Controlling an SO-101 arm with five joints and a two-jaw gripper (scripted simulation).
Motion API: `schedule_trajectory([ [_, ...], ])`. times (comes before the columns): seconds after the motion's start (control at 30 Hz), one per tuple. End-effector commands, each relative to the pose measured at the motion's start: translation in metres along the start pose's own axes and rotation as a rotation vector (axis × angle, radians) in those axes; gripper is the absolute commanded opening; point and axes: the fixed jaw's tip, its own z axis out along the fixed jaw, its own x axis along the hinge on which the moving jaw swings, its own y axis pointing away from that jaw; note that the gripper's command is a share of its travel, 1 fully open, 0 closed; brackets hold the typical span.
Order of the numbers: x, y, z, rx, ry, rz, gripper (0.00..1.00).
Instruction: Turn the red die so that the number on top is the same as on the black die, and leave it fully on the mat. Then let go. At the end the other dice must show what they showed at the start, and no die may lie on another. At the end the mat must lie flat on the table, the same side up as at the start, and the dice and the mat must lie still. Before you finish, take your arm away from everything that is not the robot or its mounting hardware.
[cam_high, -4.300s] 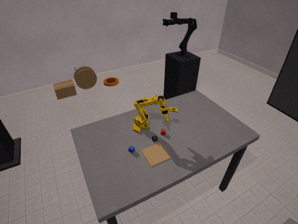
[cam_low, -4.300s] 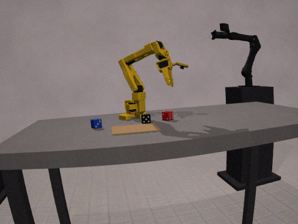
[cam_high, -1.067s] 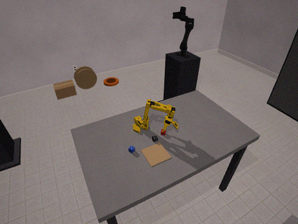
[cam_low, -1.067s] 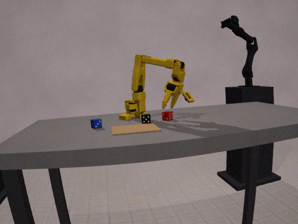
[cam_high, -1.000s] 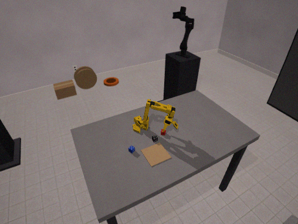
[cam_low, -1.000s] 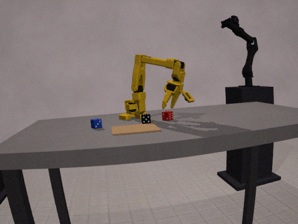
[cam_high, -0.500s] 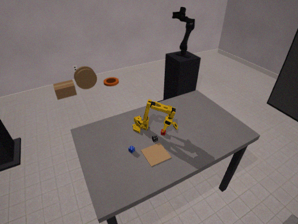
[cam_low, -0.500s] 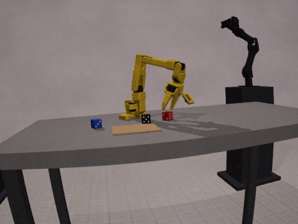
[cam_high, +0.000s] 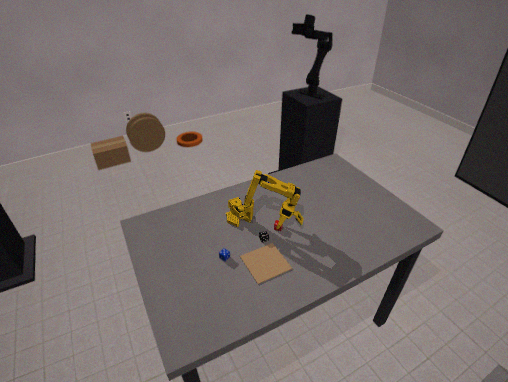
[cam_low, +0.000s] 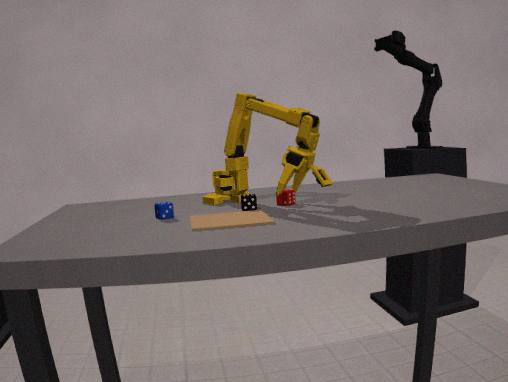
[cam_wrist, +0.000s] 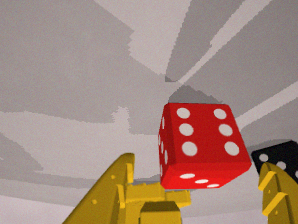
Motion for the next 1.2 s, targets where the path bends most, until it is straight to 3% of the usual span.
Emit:
schedule_trajectory([
  [0.0, -0.0106, 0.0018, -0.0149, -0.013, -0.109, 0.0, 0.35],
  [1.17, -0.0128, -0.0013, -0.0095, -0.017, -0.095, 0.0, 0.3],
])
